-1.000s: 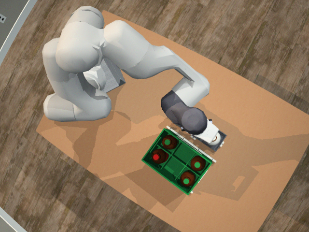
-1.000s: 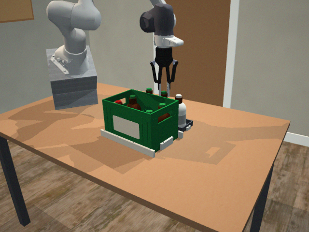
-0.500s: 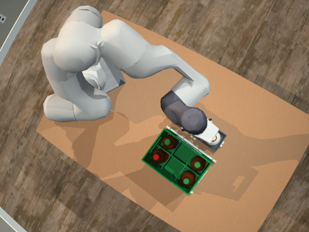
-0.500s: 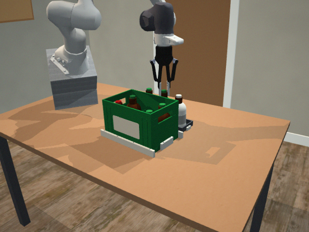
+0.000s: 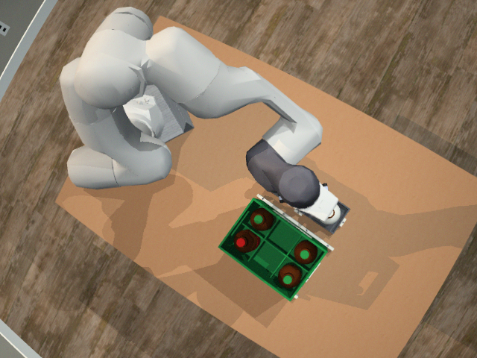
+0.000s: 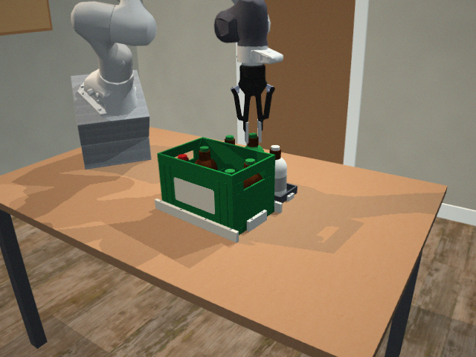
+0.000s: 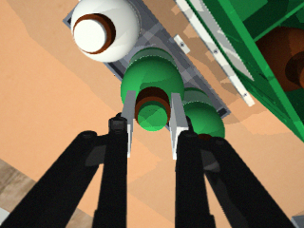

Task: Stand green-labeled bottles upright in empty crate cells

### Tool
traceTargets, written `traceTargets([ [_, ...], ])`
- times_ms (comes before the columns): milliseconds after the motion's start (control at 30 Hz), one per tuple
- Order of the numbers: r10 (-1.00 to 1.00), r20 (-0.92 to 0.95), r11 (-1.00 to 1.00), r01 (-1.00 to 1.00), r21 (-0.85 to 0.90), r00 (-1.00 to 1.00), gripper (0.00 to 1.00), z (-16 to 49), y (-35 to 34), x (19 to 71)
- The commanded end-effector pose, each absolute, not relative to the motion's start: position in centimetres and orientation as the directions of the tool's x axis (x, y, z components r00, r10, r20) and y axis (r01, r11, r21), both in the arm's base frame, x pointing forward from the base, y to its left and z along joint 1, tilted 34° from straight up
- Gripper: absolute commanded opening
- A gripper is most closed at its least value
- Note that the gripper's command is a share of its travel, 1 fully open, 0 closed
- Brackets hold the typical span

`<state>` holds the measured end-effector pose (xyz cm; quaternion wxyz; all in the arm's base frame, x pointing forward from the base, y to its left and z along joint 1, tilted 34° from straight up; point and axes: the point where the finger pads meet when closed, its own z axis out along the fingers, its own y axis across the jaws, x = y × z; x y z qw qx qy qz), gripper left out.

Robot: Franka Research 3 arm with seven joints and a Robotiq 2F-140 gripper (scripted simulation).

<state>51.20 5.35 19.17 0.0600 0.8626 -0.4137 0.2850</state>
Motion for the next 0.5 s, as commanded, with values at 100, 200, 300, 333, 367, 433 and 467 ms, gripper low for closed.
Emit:
traceTargets([
  [100,-0.685,0.539,-0.644,-0.753,-0.134,0.490,0.00,19.7,5.5,50.9],
  [200,-0.685,0.539,-0.644,-0.753,-0.134,0.490,0.00,20.0,5.6,50.7],
  [300,-0.685,0.539,-0.644,-0.753,-0.134,0.490,0.00,20.2,5.7,50.6],
  [333,-0.685,0.539,-0.644,-0.753,-0.134,0.490,0.00,20.3,5.7,50.6],
  [367,-0.685,0.539,-0.644,-0.753,-0.134,0.490,0.00,20.3,5.7,50.6],
  [433,-0.685,0.539,-0.644,-0.753,-0.134,0.490,0.00,20.4,5.8,50.5],
  [467,-0.685,0.539,-0.644,-0.753,-0.134,0.490,0.00,20.5,5.8,50.5],
])
